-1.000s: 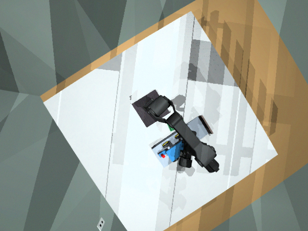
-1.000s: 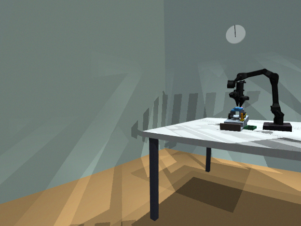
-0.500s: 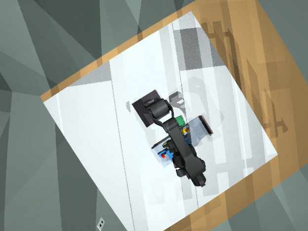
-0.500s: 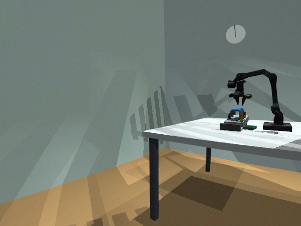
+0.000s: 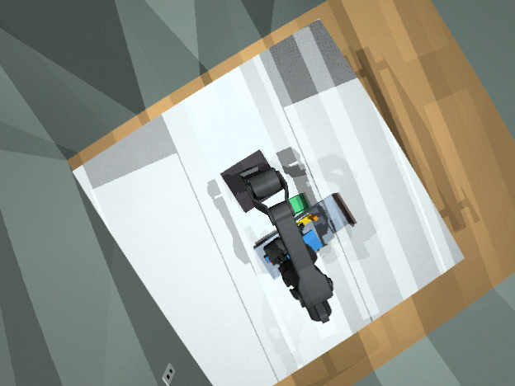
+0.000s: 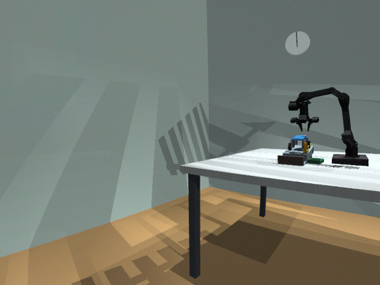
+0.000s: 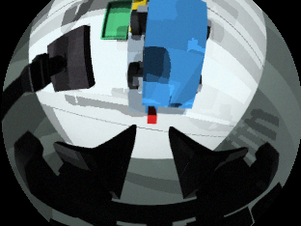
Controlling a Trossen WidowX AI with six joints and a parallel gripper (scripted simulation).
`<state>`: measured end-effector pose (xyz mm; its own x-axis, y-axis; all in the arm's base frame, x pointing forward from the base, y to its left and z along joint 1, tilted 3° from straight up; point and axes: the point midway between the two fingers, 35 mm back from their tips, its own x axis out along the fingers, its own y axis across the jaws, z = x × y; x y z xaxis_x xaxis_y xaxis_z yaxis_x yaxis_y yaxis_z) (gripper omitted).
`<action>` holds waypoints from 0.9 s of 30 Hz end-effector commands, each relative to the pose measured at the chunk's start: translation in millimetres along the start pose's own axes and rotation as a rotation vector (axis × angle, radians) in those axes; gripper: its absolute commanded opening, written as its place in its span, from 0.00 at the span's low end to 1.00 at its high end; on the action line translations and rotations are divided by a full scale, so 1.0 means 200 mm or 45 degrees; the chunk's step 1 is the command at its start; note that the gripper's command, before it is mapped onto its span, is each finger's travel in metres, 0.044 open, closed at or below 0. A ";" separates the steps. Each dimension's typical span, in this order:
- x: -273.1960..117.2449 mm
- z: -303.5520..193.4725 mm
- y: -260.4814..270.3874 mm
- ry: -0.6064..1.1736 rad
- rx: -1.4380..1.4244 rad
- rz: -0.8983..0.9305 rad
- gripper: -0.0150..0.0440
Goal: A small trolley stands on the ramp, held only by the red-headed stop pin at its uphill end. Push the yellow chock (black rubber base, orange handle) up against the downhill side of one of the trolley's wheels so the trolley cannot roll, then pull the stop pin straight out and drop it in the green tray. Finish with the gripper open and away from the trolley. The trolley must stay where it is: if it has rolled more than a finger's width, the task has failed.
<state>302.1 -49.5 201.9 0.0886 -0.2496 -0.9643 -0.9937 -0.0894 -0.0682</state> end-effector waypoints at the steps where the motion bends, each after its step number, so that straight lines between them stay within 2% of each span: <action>1: 0.01 -0.01 0.00 0.007 -0.014 0.000 0.58; 27: 0.17 -0.01 0.00 0.008 -0.014 0.000 0.58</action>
<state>305.6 -58.6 173.5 0.0904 -0.2528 -0.9633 -0.9932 -0.0947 -0.0683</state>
